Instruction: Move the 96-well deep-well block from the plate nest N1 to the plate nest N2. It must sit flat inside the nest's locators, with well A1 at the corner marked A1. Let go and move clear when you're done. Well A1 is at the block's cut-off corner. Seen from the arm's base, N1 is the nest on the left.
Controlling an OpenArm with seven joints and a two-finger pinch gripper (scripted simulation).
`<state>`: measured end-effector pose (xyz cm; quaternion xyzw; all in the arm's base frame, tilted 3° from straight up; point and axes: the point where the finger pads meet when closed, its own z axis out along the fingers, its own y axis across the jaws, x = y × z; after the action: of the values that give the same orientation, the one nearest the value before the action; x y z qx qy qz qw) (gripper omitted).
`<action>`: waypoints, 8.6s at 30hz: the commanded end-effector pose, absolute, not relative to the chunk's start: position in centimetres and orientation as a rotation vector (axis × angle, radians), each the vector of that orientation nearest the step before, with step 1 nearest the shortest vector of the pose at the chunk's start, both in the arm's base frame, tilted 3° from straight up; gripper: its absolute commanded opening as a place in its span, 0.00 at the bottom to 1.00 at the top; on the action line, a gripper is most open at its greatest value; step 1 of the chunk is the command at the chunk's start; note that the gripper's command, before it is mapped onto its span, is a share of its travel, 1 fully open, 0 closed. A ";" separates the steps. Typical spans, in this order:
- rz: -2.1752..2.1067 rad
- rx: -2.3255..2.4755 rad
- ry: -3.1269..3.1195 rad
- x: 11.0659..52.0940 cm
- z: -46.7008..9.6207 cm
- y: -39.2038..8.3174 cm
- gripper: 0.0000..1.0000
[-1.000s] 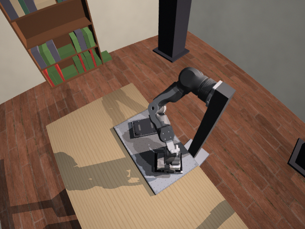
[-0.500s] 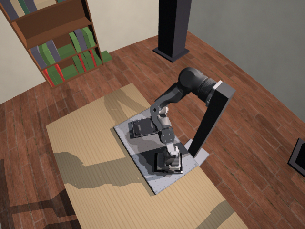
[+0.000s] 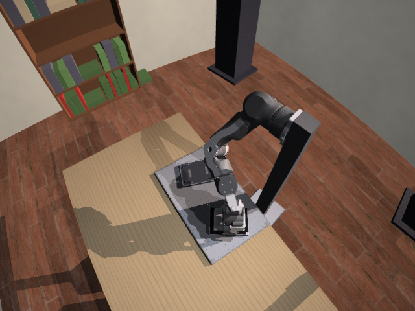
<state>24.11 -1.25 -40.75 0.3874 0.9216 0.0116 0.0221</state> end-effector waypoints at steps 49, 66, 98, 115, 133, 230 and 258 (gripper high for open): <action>0.035 1.202 2.857 24.0 -40.6 -1.3 0.60; 0.028 1.204 2.860 23.9 -40.6 -1.4 0.10; 0.031 1.207 2.857 23.9 -38.7 -1.4 0.00; 0.034 1.209 2.855 23.8 -35.6 -1.4 0.00; 0.034 1.209 2.855 23.6 -31.8 -1.4 0.00; 0.019 0.852 2.979 18.1 -31.9 -21.2 0.00; 0.017 0.852 2.979 16.4 -32.0 -29.0 0.00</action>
<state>16.37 -28.68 -32.06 0.2732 0.9617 0.0072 0.0199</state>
